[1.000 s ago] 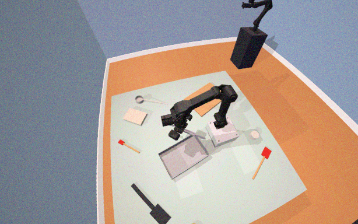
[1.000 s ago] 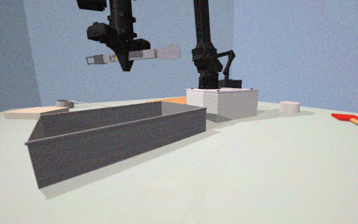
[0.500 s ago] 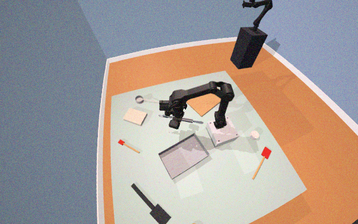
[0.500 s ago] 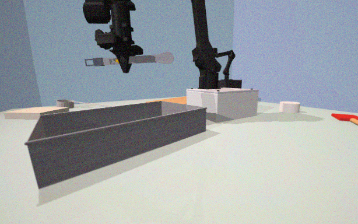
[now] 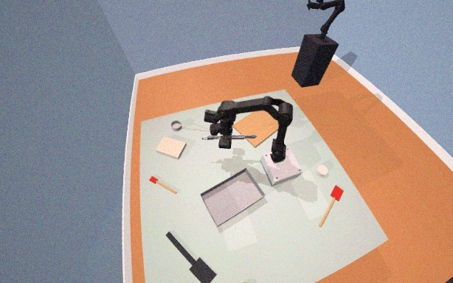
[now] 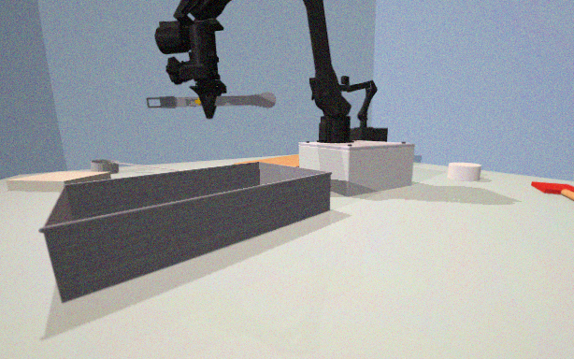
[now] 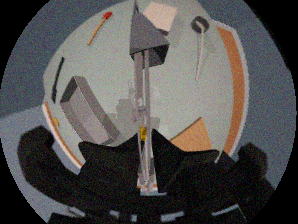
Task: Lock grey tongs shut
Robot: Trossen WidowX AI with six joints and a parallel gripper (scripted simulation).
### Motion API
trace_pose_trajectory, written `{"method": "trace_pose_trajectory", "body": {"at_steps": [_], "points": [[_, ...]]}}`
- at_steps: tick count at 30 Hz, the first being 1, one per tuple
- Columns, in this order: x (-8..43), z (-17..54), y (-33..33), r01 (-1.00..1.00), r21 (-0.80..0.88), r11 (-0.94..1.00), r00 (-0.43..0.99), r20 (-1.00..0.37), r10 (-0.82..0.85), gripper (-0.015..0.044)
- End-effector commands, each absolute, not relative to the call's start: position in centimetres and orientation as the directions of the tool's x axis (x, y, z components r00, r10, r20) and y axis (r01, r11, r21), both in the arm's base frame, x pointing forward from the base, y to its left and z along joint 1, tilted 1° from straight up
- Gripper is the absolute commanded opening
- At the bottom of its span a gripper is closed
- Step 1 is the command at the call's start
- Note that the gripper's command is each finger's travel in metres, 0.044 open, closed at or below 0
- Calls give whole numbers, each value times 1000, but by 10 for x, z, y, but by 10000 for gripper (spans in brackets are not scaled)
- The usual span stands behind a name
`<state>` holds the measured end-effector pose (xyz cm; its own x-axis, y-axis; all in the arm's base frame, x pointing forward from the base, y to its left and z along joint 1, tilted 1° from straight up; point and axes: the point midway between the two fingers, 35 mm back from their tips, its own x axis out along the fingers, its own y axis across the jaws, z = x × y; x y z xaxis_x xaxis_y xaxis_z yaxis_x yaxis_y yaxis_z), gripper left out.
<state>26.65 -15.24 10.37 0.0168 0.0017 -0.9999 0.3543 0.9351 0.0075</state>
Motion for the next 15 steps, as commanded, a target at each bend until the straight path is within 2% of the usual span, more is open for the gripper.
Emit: {"method": "trace_pose_trajectory", "body": {"at_steps": [1, 15], "points": [[258, 107, -173, 289, 1, 957, 22, -1000, -5, -150], [237, 107, -205, 183, -3, 983, 21, -1000, -7, -150]]}}
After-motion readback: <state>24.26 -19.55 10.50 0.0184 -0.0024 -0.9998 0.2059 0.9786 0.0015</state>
